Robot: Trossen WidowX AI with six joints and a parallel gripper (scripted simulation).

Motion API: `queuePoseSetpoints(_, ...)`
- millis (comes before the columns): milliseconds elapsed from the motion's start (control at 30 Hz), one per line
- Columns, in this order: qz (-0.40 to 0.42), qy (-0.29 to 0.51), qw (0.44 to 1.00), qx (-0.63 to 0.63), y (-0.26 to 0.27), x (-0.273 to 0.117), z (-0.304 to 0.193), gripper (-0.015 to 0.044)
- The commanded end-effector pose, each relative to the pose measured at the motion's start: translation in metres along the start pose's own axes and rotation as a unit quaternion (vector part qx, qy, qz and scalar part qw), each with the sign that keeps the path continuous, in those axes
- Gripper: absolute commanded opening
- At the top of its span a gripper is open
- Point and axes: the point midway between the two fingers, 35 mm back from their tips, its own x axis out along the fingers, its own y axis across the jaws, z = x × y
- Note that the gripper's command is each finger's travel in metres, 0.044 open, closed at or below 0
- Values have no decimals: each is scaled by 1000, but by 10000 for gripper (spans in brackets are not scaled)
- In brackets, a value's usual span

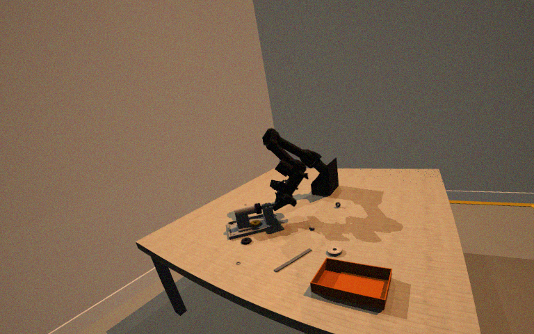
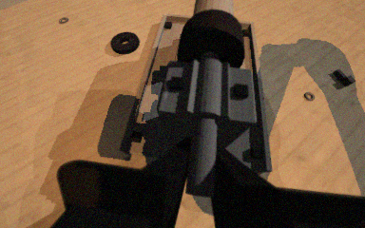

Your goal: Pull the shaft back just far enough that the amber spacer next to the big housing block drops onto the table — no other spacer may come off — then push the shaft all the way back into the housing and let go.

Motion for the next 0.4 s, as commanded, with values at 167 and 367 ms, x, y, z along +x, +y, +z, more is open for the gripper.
queuePoseSetpoints(167,0,0,1000,0,0,0,0,184)
queuePoseSetpoints(367,0,1,1000,0,0,-2,0,341)
